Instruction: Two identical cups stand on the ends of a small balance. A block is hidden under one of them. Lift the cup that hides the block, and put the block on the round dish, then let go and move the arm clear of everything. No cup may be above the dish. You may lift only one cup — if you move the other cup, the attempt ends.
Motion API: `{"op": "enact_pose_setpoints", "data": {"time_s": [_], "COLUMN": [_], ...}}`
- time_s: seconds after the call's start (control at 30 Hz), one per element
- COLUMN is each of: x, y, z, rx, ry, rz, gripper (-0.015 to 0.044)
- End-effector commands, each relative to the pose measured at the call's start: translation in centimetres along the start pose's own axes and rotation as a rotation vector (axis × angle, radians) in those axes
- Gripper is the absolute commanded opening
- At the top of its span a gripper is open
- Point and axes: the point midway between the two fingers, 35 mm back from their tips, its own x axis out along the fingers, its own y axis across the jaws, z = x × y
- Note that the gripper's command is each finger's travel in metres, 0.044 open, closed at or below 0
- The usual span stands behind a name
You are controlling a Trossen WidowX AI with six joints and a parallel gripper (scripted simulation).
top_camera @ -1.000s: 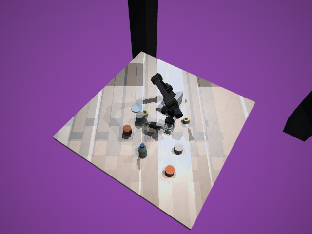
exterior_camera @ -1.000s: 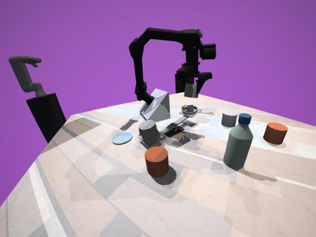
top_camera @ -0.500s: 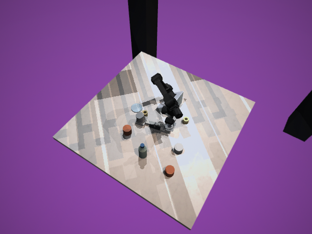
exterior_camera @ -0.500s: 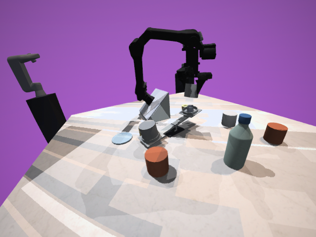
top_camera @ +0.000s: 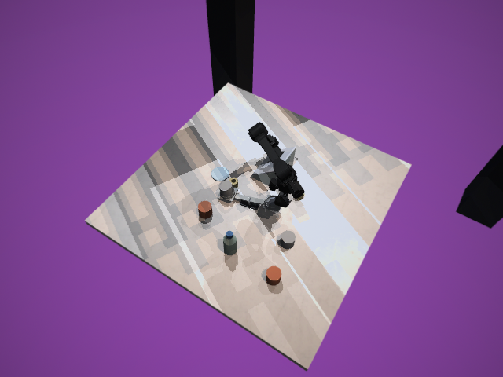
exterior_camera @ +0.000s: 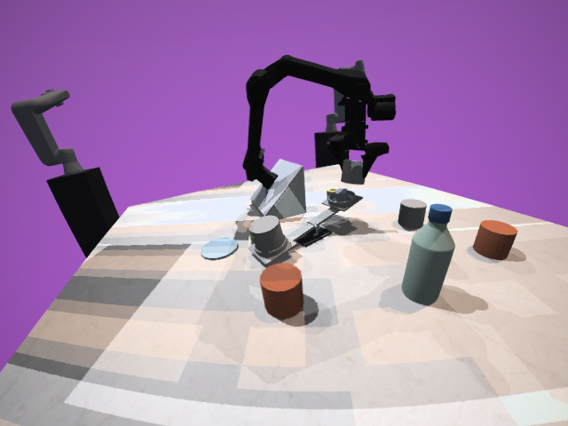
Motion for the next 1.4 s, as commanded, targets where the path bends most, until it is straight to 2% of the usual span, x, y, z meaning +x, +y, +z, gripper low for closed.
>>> {"op": "enact_pose_setpoints", "data": {"time_s": [0.0,0.23,0.4,0.6,1.17,1.37], "x": [1.7,5.2,6.0,9.0,11.2,10.8], "y": [-0.7,-1.9,-1.9,-1.9,-1.9,-1.9], "z": [-2.4,-6.1,-6.2,-6.2,-6.2,-6.2], "rx": [-0.002,0.0,0.0,0.0,0.001,0.004], "ry": [0.005,0.009,0.009,0.008,0.007,0.01], "rz": [0.002,0.004,0.004,0.005,0.005,0.0], "gripper": [0.0,0.0,0.0,0.0,0.0,0.0157]}}
